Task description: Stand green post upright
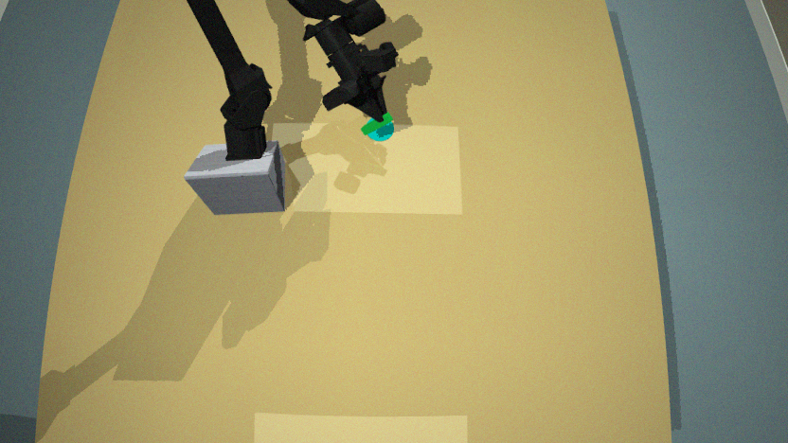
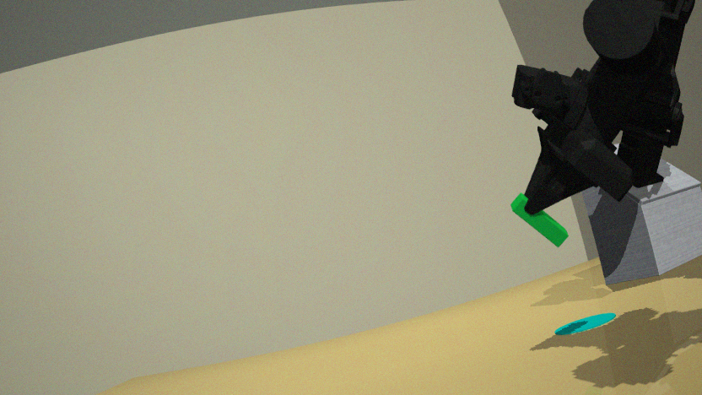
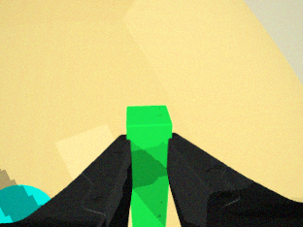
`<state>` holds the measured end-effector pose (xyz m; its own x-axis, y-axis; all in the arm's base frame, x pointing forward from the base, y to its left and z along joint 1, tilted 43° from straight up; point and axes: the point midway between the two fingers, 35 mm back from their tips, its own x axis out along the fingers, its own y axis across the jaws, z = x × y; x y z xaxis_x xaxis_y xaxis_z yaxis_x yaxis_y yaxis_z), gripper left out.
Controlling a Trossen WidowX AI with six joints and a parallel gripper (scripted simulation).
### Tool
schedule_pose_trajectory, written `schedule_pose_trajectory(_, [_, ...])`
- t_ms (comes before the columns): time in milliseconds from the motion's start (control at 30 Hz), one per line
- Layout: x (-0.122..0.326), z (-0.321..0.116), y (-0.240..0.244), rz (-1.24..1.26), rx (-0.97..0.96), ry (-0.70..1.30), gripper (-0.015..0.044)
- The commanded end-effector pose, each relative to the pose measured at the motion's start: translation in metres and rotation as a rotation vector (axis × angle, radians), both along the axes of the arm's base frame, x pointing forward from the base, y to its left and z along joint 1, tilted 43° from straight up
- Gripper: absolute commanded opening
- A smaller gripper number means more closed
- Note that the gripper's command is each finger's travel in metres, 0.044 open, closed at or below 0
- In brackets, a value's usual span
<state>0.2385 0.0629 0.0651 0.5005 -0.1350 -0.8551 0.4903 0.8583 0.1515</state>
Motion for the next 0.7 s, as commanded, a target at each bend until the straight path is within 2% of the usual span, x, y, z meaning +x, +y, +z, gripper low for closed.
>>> schedule_pose_trajectory(0, [-0.001,0.0001,0.0,-0.01,-0.006,-0.022,0.0023])
schedule_pose_trajectory(667, [-0.0005,0.0072,0.0021,-0.063,-0.017,-0.157,0.0023])
